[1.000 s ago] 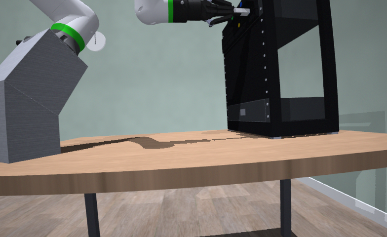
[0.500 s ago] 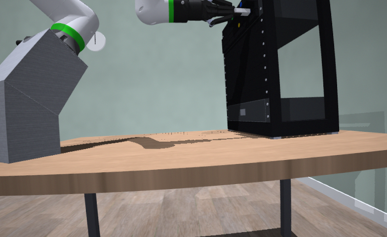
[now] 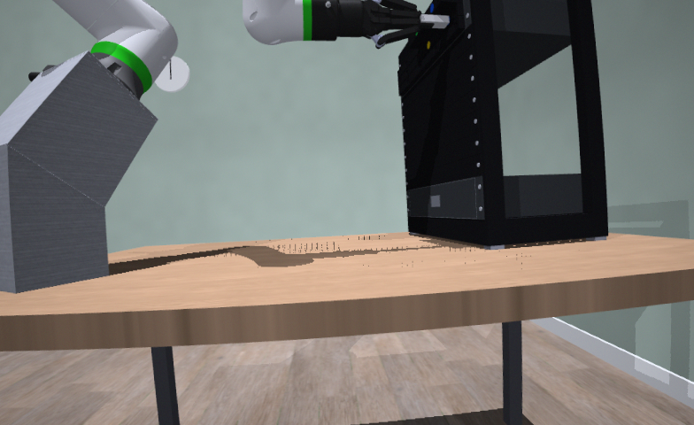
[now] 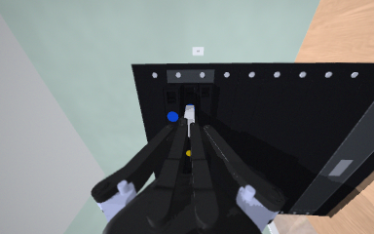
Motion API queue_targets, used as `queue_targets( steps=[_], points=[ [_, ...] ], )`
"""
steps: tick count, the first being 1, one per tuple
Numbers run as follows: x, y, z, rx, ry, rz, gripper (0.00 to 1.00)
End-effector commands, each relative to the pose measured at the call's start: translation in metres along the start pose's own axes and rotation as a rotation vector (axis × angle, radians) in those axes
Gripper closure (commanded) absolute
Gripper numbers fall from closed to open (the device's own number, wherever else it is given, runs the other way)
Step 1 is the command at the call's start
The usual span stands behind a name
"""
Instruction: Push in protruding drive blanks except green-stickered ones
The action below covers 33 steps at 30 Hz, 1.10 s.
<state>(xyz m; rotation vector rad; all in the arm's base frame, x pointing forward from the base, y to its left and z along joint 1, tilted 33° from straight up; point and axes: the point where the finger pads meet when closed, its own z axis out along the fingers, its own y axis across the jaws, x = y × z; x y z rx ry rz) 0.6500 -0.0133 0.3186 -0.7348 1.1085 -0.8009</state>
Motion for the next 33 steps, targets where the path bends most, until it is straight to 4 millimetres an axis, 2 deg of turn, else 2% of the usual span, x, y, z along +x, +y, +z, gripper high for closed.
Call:
queue_targets(
  steps=[1,28,33],
  points=[
    [0.000,0.000,0.000,0.000,0.000,0.000,1.00],
    [0.000,0.000,0.000,0.000,0.000,0.000,1.00],
    [0.000,0.000,-0.012,0.000,0.000,0.000,1.00]
  ],
)
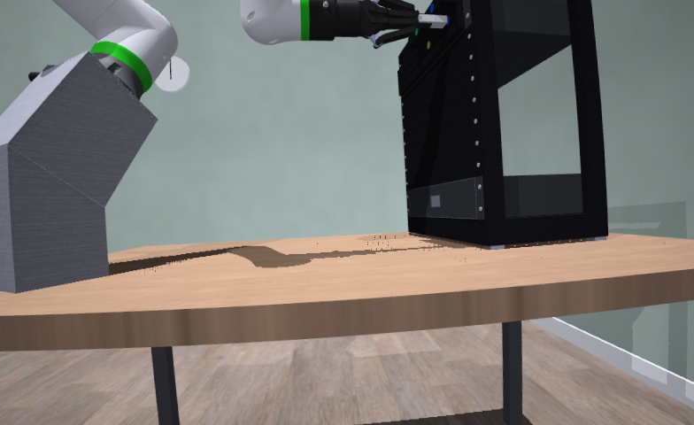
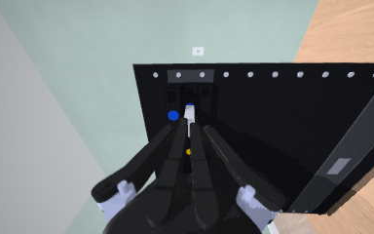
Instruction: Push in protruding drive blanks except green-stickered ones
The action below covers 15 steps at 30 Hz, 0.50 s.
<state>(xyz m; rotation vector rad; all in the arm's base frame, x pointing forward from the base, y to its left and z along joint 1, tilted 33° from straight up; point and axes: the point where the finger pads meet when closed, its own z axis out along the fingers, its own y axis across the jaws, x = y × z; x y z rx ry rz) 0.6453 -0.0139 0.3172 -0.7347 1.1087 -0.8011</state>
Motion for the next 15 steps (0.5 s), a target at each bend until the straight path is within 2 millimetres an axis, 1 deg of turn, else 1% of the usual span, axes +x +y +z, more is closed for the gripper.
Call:
queue_targets(
  steps=[1,8,10,15],
  points=[
    [0.000,0.000,-0.012,0.000,0.000,0.000,1.00],
    [0.000,0.000,-0.054,0.000,0.000,0.000,1.00],
    [0.000,0.000,-0.054,0.000,0.000,0.000,1.00],
    [0.000,0.000,-0.073,0.000,0.000,0.000,1.00]
  ],
)
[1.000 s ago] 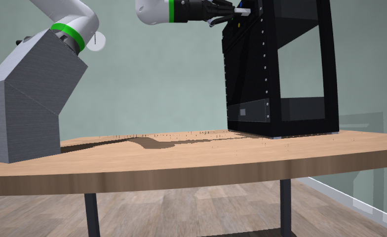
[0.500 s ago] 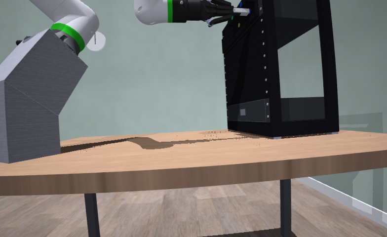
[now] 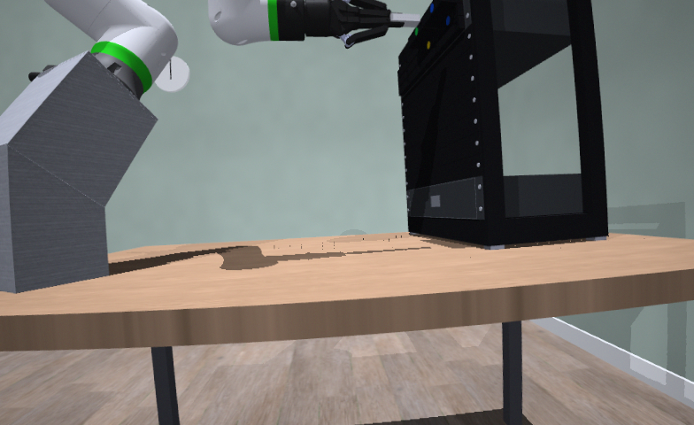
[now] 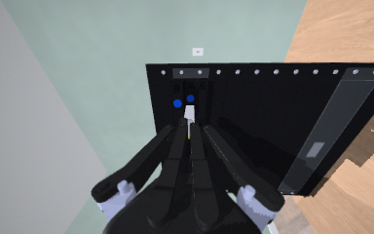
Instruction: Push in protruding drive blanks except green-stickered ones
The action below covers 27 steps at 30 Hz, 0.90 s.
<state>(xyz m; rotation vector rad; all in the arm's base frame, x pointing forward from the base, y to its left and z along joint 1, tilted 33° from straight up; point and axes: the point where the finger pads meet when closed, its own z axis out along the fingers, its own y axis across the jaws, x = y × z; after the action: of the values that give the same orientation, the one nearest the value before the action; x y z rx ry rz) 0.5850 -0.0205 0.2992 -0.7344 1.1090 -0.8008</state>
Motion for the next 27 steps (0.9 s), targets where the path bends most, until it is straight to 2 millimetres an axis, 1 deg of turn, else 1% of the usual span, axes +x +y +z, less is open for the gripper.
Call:
queue_targets(
  steps=[1,6,8,10,12,15,18,20,25,27],
  points=[
    [0.000,-0.001,-0.012,0.000,0.000,-0.001,1.00],
    [0.000,-0.001,-0.014,0.000,0.000,-0.001,1.00],
    [0.000,-0.007,-0.014,0.000,0.000,-0.001,1.00],
    [0.000,-0.018,-0.015,0.000,0.000,-0.001,1.00],
    [0.000,-0.018,-0.015,0.000,0.000,-0.001,1.00],
    [0.000,-0.029,-0.015,0.000,0.000,-0.001,1.00],
    [0.000,-0.030,-0.014,0.000,0.000,-0.001,1.00],
    [0.000,-0.030,-0.008,0.000,0.000,-0.001,1.00],
    [0.000,-0.030,0.019,0.000,0.000,-0.001,1.00],
    [0.000,-0.030,0.024,0.000,0.000,-0.001,1.00]
  ],
)
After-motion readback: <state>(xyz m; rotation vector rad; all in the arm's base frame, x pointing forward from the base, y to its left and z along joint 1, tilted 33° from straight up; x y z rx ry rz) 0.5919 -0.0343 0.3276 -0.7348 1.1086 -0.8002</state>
